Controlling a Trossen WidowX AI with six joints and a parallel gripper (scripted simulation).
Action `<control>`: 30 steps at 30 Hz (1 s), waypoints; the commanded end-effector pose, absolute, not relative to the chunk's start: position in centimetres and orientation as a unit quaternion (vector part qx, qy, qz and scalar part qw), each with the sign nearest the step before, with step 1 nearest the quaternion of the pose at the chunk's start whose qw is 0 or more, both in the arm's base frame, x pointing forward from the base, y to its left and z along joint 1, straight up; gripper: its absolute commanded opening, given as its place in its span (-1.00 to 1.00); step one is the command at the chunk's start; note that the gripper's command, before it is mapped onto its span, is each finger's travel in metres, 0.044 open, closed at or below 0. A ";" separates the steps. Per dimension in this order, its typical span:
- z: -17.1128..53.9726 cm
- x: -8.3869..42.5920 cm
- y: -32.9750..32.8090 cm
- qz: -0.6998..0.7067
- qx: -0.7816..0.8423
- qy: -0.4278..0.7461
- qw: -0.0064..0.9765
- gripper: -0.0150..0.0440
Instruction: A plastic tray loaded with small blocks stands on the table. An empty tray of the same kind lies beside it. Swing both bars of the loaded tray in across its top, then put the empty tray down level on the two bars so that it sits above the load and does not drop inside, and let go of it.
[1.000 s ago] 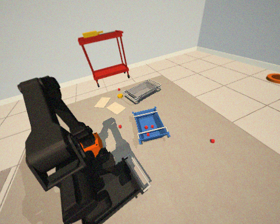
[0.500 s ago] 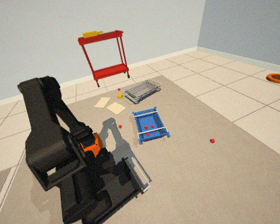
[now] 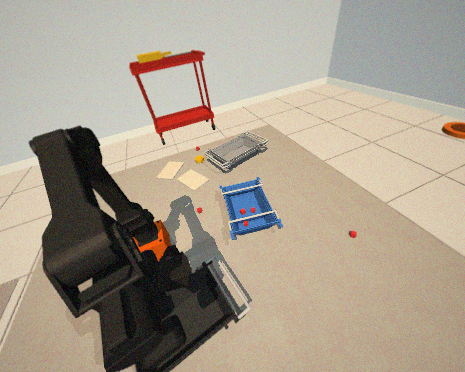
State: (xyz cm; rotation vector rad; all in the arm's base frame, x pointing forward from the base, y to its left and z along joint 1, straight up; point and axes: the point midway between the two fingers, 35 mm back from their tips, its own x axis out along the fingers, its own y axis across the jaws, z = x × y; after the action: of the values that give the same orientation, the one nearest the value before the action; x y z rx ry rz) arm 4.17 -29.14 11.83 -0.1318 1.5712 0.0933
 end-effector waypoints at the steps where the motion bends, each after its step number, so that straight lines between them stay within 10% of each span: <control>1: 11.8 4.2 -29.2 0.042 -0.059 0.706 0.704 -0.31; 16: 15.4 4.1 -28.7 0.047 -0.054 0.707 0.704 1.00; 30: 5.1 2.9 -20.3 0.044 -0.060 0.706 0.704 1.00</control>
State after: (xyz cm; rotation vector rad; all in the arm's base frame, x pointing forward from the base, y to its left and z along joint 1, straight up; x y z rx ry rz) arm 3.13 -22.08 6.92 -0.1283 1.5716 0.0965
